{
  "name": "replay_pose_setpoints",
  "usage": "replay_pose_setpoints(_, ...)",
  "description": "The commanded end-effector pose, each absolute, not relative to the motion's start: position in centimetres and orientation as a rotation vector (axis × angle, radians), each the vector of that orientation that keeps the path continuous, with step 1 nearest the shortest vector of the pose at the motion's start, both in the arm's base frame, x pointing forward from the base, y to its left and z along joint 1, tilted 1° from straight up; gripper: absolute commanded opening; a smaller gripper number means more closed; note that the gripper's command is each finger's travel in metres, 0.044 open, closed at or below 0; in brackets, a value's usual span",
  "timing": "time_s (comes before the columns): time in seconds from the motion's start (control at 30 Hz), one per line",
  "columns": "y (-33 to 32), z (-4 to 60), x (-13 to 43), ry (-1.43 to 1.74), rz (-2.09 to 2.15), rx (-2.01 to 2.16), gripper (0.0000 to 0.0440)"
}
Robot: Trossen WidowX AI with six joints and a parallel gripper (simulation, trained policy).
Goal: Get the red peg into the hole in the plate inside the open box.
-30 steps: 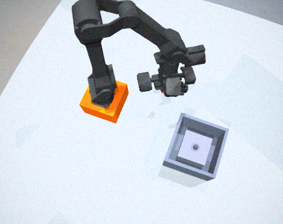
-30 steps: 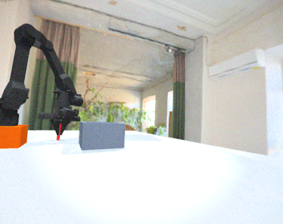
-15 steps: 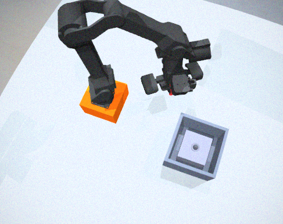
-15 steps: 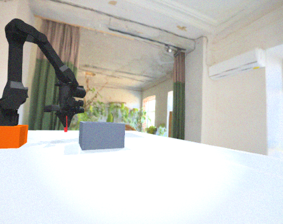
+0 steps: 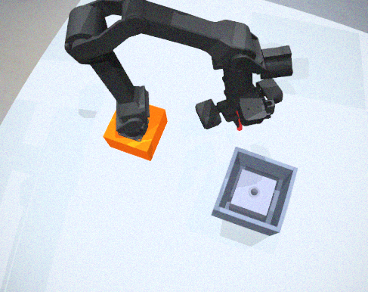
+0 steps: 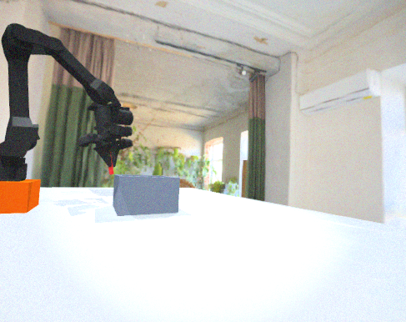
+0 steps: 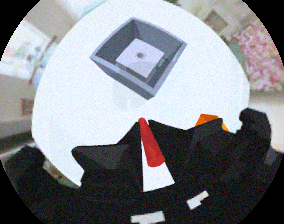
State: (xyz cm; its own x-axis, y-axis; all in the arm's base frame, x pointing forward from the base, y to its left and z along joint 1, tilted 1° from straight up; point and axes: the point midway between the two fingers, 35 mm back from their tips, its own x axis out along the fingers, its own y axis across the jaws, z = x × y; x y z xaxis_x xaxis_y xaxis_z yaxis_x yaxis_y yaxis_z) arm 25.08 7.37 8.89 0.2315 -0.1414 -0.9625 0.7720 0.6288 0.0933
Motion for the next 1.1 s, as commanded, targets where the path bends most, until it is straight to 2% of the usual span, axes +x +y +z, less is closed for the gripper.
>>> replay_pose_setpoints(0.0, 6.2, 10.0, 26.1, 1.156, -0.7, 0.639, 0.0)
replay_pose_setpoints(0.47, 1.1, 11.0, 29.4, 1.108, -0.768, 0.685, 0.0)
replay_pose_setpoints(1.07, -4.4, 9.3, 32.5, 1.091, -0.836, 0.766, 0.0004)
